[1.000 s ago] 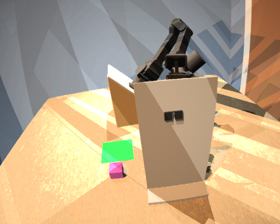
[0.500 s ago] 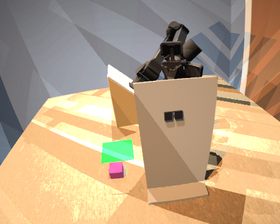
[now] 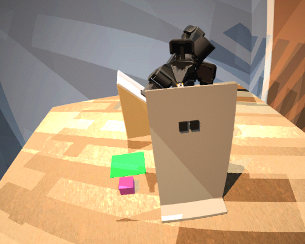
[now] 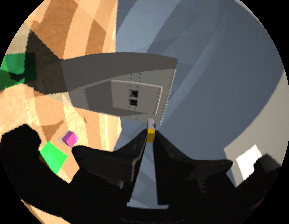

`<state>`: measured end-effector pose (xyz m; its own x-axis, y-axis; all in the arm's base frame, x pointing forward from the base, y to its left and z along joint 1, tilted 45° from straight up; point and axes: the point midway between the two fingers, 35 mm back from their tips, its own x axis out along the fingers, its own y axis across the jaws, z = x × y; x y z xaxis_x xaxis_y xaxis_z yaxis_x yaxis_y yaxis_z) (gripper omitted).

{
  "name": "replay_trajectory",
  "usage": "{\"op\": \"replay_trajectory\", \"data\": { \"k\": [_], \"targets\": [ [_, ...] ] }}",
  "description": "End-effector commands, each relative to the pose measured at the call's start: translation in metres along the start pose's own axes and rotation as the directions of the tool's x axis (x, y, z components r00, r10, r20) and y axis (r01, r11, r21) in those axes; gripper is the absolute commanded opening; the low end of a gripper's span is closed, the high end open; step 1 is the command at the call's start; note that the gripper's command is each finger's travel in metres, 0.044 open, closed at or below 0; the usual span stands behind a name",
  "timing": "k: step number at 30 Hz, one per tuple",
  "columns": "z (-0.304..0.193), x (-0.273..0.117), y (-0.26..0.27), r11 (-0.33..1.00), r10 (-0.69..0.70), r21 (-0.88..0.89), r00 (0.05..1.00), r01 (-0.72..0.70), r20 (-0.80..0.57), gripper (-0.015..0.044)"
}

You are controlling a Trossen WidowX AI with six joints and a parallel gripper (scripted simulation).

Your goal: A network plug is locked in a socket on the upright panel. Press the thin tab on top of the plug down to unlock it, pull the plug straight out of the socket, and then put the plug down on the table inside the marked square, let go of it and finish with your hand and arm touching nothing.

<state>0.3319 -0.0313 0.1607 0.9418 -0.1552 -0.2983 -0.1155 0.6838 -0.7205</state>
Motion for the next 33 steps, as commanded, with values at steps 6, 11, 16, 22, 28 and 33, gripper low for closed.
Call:
{"op": "replay_trajectory", "data": {
  "k": [6,11,16,22,28,33],
  "targets": [
    [-0.027,0.015,0.021,0.992,0.109,-0.060,0.993,-0.112,-0.055,0.0000],
    [-0.043,0.021,0.034,0.981,0.171,-0.083,0.982,-0.178,-0.082,0.0000],
    [-0.058,0.026,0.047,0.965,0.233,-0.100,0.967,-0.244,-0.107,0.0000],
    [-0.077,0.030,0.062,0.941,0.306,-0.111,0.943,-0.321,-0.132,0.0000],
    [-0.095,0.031,0.078,0.911,0.378,-0.113,0.914,-0.395,-0.151,0.0000],
    [-0.110,0.031,0.091,0.884,0.435,-0.110,0.886,-0.454,-0.161,0.0000]
  ]
}}
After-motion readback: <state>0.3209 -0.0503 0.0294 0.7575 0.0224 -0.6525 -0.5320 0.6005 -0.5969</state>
